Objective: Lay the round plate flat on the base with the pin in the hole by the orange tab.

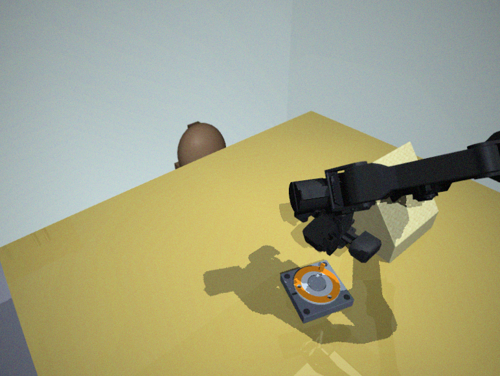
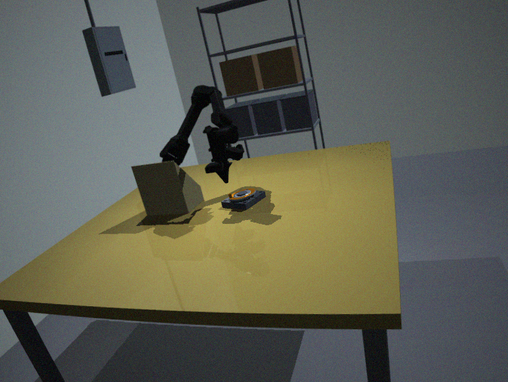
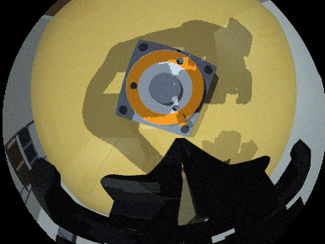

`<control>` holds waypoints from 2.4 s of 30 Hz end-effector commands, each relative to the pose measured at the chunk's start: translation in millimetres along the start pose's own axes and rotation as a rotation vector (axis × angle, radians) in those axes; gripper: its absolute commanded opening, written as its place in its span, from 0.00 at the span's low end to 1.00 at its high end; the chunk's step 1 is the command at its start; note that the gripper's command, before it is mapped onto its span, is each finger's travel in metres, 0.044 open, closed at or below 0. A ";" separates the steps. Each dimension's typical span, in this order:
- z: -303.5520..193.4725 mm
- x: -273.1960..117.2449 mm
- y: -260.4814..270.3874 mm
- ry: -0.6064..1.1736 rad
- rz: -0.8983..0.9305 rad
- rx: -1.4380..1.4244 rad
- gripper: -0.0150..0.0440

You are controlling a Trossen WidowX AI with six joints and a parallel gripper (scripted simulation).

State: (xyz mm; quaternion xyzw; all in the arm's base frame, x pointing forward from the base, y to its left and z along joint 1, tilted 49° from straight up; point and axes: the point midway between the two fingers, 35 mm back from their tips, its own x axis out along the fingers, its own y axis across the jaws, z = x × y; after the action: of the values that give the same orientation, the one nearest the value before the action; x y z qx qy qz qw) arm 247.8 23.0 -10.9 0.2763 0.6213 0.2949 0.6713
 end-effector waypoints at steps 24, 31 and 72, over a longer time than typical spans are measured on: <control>-4.5 50.0 1.5 0.008 0.018 0.024 0.25; 0.0 50.5 -6.4 0.008 0.018 0.023 0.25; 28.2 50.2 -36.4 0.007 0.017 0.022 0.25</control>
State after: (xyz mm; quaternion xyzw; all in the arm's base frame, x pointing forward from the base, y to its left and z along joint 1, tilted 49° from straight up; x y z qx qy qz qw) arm 273.3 37.6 -69.9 0.2929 0.6296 0.2919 0.6577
